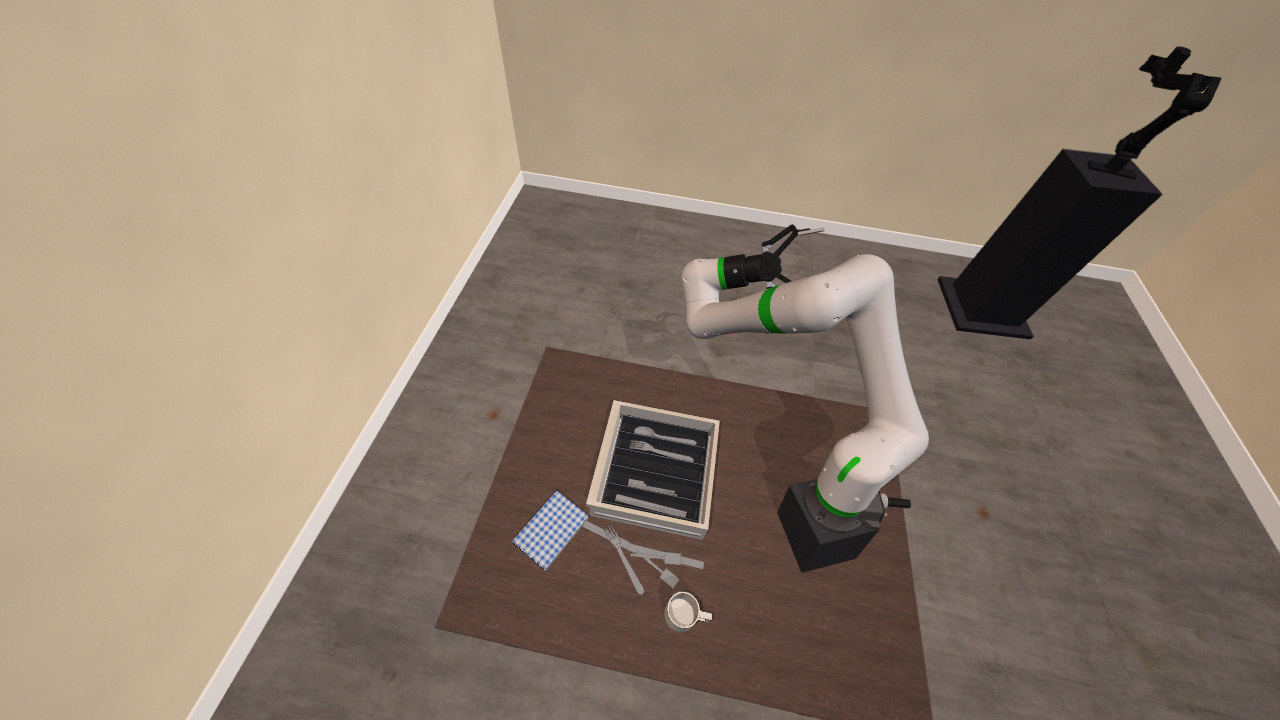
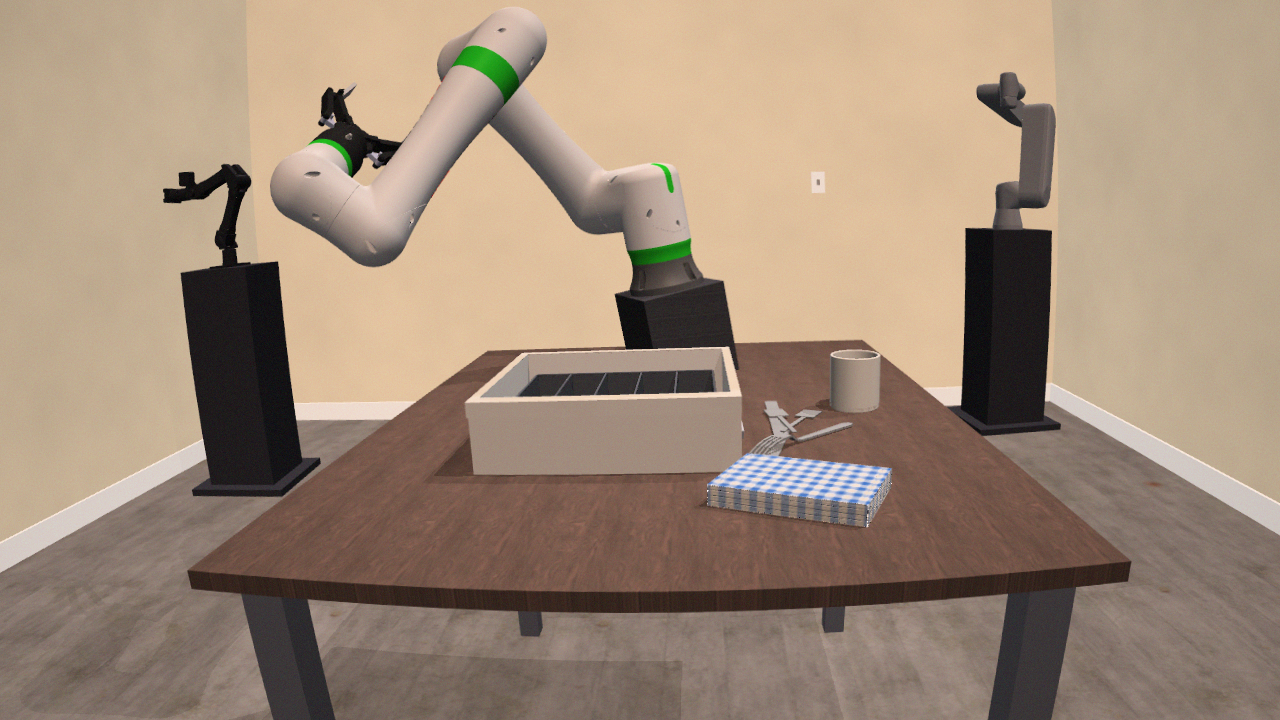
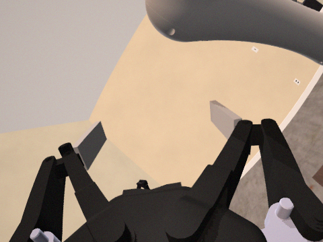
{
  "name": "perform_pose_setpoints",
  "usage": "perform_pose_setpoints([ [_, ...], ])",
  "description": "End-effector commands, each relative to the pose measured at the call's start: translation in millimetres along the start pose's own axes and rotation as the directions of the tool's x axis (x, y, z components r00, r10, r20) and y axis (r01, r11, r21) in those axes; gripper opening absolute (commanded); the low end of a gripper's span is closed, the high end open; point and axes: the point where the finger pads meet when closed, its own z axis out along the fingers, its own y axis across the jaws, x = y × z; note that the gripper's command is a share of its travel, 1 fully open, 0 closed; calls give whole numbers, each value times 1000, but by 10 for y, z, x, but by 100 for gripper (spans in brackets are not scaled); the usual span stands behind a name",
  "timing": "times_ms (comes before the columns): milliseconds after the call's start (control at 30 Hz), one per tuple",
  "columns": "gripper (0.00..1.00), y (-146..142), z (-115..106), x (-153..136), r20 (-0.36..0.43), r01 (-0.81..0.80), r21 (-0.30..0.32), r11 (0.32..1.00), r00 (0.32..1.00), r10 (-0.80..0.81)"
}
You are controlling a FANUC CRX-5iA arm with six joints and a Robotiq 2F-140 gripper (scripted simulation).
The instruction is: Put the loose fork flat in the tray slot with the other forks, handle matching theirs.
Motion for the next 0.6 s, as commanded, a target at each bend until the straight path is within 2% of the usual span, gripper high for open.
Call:
perform_pose_setpoints([
  [0,100,159,-409,-133,156,110,0,994,982,-109],
  [33,100,251,-627,-173,256,184,25,983,949,-184],
  [100,100,251,-627,-173,313,225,37,974,923,-225],
  [133,100,361,-875,-203,341,248,62,967,905,-254],
  [167,100,361,-875,-203,374,271,73,960,885,-278],
  [200,100,492,-1153,-217,401,293,101,951,863,-308],
  [267,100,492,-1153,-217,459,334,131,934,814,-355],
  [300,100,632,-1432,-211,480,350,163,923,789,-384],
  [367,100,645,-1458,-211,530,385,202,901,730,-431],
  [400,100,788,-1720,-184,545,397,237,887,701,-460],
  [467,100,823,-1786,-179,585,424,283,860,634,-505],
  [500,100,954,-2006,-136,593,431,320,844,603,-533],
  [567,100,954,-2006,-136,593,431,320,844,603,-533],
])
